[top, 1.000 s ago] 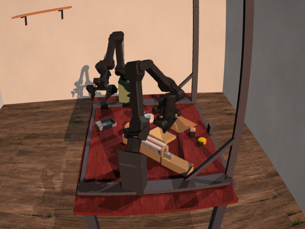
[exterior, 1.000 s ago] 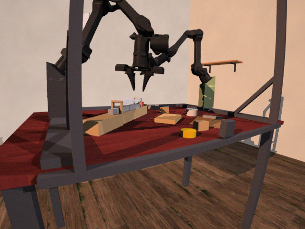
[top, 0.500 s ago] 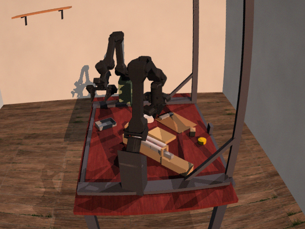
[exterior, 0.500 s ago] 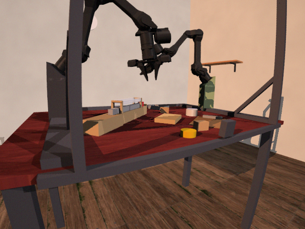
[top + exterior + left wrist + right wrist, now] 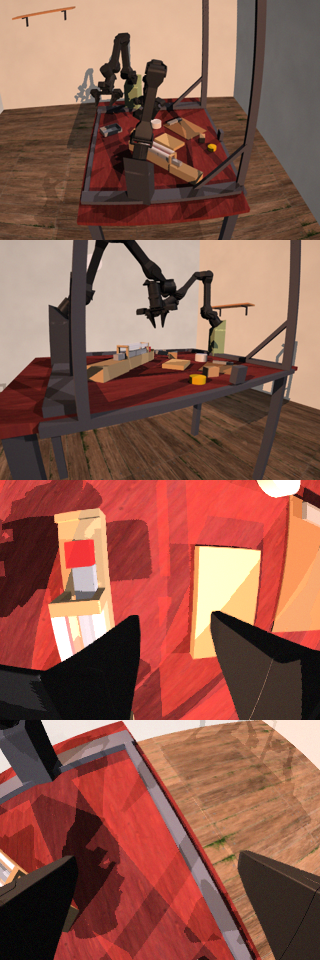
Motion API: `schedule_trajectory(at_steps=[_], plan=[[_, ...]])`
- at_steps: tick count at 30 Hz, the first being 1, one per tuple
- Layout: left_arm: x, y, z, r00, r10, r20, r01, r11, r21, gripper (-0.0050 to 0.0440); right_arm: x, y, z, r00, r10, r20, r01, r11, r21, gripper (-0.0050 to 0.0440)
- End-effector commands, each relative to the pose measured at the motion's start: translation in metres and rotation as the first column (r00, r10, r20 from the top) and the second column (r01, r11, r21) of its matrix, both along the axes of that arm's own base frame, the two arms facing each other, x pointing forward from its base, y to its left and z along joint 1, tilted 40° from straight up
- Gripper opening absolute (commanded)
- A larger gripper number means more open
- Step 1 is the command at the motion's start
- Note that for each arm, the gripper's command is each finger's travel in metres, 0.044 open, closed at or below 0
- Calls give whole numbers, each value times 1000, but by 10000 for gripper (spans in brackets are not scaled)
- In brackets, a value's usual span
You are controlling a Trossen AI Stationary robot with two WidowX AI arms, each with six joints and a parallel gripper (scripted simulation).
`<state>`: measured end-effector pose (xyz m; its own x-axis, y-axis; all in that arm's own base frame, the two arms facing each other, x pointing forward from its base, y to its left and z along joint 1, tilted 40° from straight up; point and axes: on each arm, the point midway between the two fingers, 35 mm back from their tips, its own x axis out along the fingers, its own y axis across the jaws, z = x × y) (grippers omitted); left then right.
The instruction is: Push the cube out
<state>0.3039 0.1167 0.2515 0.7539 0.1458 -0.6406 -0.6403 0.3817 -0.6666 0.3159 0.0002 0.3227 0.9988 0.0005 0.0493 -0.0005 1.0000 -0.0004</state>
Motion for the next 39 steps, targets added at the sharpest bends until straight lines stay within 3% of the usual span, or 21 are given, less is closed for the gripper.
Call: schedule_trajectory(at_steps=[1,8,29,39], plan=[[10,32,-23,998,-29,-60,29,1000,-4,170,-4,0,11,1000,-1,30,1,1000,1,400],[10,64,-54,992,-53,-115,50,998,-31,170,-4,0,11,1000,-1,30,1,1000,1,400],[6,67,-67,988,-38,-151,31,999,-45,170,-4,0,11,1000,-1,30,1,1000,1,400],[19,67,-86,987,-36,-155,28,998,-52,170,-4,0,11,1000,-1,30,1,1000,1,400]])
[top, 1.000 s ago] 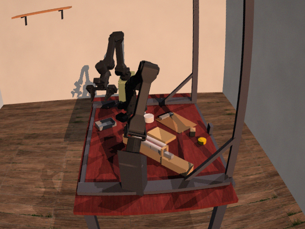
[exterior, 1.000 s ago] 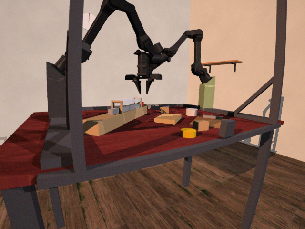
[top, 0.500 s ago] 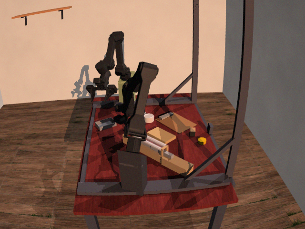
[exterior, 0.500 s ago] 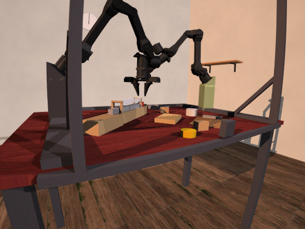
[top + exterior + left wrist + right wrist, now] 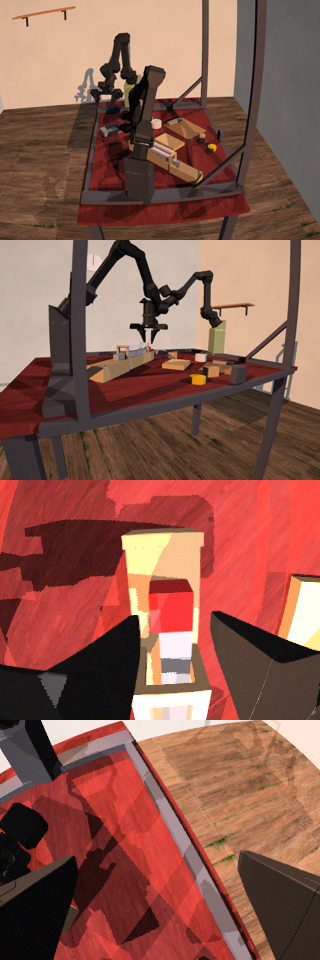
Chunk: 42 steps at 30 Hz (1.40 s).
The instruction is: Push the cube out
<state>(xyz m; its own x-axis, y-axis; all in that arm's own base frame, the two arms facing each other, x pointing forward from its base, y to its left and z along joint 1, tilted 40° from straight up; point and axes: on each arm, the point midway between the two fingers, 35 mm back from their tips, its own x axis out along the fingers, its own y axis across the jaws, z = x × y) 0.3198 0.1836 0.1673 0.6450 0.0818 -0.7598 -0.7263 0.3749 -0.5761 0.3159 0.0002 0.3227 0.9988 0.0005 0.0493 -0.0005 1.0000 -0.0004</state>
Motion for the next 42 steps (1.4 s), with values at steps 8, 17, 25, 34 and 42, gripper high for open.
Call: schedule_trajectory(at_steps=[8,17,25,34,42], plan=[[10,1,-10,1000,6,6,-6,1000,4,170,-4,0,11,1000,-1,30,1,1000,1,400],[20,2,-21,1000,6,6,-6,1000,4,170,-4,0,11,1000,-1,30,1,1000,1,400],[22,2,-23,1000,7,8,-7,1000,5,170,-4,0,11,1000,-1,30,1,1000,1,400],[22,2,-23,1000,7,8,-7,1000,5,0,-4,0,11,1000,-1,30,1,1000,1,400],[22,2,-23,1000,7,8,-7,1000,5,0,-4,0,11,1000,-1,30,1,1000,1,400]])
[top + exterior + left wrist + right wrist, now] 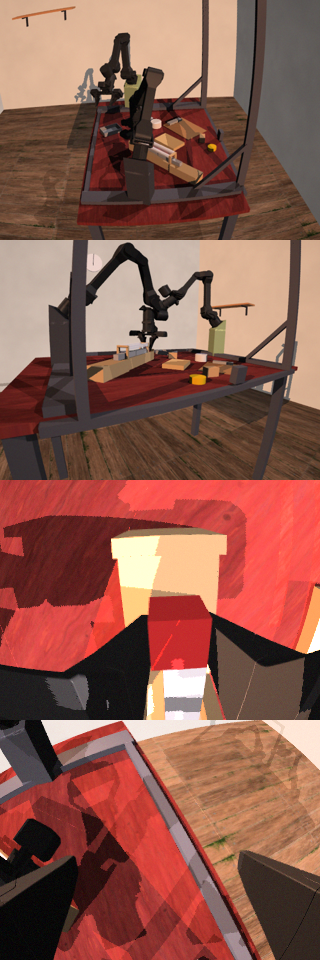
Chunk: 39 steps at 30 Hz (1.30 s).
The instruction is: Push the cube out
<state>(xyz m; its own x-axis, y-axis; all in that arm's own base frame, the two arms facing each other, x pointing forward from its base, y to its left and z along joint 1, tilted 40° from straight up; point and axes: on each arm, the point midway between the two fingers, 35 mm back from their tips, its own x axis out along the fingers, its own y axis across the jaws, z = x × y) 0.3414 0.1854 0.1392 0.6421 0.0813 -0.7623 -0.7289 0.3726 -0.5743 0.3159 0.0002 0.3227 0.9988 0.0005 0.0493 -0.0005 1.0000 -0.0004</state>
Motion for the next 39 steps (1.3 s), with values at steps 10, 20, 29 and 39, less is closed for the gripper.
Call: schedule_trajectory(at_steps=[10,20,29,39], plan=[[-8,15,19,1000,0,22,0,1000,15,0,-4,0,11,1000,-1,30,1,1000,1,400],[-9,16,21,1000,0,20,0,1000,14,0,-4,0,11,1000,-1,30,1,1000,1,400],[-18,13,34,1000,0,26,0,1000,20,0,-4,0,11,1000,-1,30,1,1000,1,400],[-34,6,54,1000,-1,25,1,1000,19,0,-4,0,11,1000,-1,30,1,1000,1,400]])
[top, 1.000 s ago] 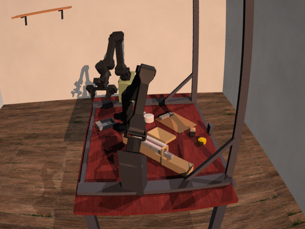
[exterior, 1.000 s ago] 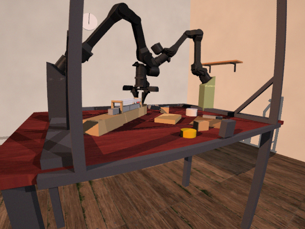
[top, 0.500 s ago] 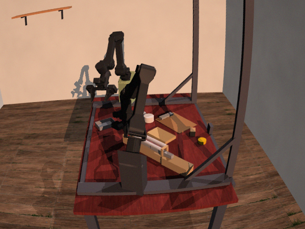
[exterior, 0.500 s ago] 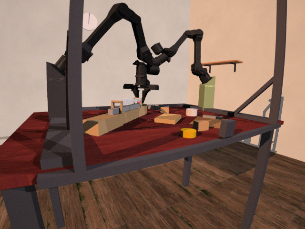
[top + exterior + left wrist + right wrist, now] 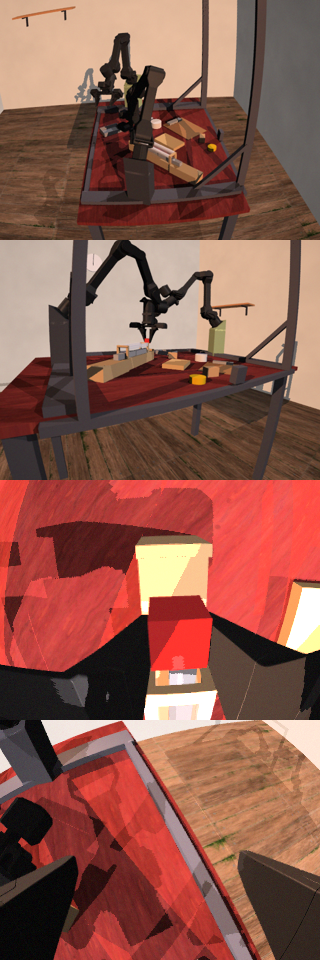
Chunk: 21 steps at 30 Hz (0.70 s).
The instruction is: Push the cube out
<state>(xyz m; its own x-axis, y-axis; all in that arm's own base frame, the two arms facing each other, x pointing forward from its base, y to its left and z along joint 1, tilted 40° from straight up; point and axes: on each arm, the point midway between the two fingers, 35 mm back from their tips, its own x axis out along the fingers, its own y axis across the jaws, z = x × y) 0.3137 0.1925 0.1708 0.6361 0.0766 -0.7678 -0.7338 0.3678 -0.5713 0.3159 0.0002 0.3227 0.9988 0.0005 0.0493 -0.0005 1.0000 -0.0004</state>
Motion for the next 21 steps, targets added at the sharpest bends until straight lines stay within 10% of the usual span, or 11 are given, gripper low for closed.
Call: schedule_trajectory(at_steps=[1,21], plan=[[-8,-2,25,999,-2,35,1,1000,28,0,-4,0,11,1000,-1,30,1,1000,1,400],[-32,-14,52,999,-4,39,2,999,34,0,-4,0,11,1000,-1,30,1,1000,1,400]])
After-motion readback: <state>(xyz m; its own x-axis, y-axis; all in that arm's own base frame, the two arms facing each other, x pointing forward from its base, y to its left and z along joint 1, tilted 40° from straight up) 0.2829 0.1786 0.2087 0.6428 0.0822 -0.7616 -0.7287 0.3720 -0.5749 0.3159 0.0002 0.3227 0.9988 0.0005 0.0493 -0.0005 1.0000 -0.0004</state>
